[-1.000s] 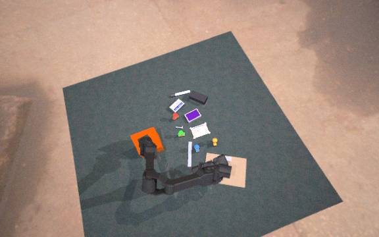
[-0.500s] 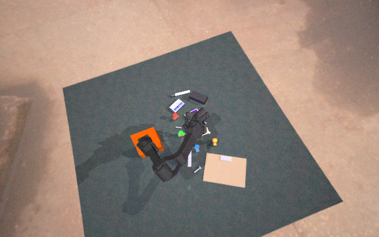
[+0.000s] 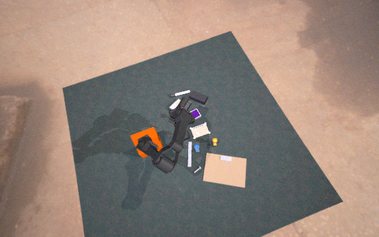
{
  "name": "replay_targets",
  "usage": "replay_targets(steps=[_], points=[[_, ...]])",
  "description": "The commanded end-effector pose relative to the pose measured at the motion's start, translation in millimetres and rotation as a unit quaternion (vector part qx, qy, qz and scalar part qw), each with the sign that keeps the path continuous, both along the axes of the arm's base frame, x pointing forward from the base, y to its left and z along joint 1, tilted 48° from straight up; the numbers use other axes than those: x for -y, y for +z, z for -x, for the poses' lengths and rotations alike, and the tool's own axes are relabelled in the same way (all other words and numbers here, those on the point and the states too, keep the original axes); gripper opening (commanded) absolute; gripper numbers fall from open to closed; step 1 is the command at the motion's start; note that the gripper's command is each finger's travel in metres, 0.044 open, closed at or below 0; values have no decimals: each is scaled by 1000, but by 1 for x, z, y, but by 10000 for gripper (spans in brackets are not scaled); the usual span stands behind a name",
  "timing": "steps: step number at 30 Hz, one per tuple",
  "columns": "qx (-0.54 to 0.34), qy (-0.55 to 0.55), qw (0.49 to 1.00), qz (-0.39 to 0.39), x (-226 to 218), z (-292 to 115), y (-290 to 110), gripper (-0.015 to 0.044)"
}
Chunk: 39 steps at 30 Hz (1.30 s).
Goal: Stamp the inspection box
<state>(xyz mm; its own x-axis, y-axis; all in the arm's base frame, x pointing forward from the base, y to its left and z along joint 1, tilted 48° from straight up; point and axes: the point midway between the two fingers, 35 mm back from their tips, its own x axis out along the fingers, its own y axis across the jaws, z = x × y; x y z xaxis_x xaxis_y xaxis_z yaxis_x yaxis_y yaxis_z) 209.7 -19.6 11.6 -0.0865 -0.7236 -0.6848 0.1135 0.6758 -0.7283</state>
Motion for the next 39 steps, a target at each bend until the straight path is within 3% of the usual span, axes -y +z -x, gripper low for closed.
replay_targets(steps=[1,39], points=[[-7,6,1000,4,1,2,-1,221],[-6,6,1000,3,46,7,-43,221]])
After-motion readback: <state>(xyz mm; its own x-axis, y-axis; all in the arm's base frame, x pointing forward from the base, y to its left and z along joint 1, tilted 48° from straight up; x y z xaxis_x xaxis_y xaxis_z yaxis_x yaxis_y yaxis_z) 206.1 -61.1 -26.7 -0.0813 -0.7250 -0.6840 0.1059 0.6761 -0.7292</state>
